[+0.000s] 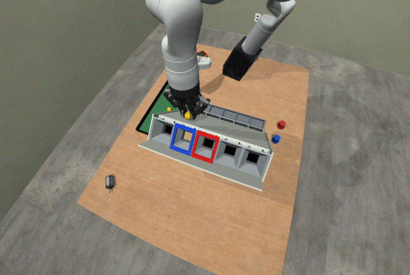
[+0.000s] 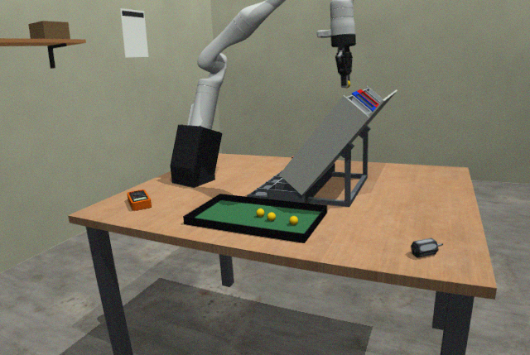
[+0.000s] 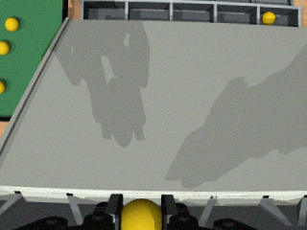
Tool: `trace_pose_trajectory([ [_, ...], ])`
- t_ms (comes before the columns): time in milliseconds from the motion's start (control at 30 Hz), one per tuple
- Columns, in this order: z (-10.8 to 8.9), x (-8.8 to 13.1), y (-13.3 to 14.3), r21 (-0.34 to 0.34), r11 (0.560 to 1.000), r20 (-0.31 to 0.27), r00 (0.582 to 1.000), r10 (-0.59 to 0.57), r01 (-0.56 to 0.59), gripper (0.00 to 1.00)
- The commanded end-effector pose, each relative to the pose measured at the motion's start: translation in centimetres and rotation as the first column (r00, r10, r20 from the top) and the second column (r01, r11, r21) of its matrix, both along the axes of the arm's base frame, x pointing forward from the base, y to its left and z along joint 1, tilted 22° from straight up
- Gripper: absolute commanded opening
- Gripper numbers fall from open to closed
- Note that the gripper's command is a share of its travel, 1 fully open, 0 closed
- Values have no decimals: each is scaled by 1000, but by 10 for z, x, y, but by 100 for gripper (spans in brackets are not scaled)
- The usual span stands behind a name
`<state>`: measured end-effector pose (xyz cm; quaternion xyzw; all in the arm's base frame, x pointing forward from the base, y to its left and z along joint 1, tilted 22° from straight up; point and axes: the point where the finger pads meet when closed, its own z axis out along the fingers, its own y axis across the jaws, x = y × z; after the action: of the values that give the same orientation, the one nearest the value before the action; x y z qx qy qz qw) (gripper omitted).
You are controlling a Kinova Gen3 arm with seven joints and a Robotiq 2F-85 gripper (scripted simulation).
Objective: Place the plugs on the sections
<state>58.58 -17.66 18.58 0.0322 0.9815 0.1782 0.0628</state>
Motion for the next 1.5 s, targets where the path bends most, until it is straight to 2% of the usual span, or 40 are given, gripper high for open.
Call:
trace_pose_trajectory([
  [0,3,38,-8,13,1000,-37,999,9,-8,0],
  [33,3,38,-8,13,1000,-37,999,9,-8,0],
  [67,4,57,-9,-1,1000,2,1000,-1,1,0],
  [600,4,57,-9,-1,1000,2,1000,-1,1,0],
  [633,-24,60,1,-2,1000,4,1000,-1,1,0],
  [1167,-24,60,1,-2,1000,4,1000,-1,1,0],
  [1200,-24,60,1,-2,1000,4,1000,-1,1,100],
  [1467,-24,60,1,-2,1000,4,1000,-1,1,100],
])
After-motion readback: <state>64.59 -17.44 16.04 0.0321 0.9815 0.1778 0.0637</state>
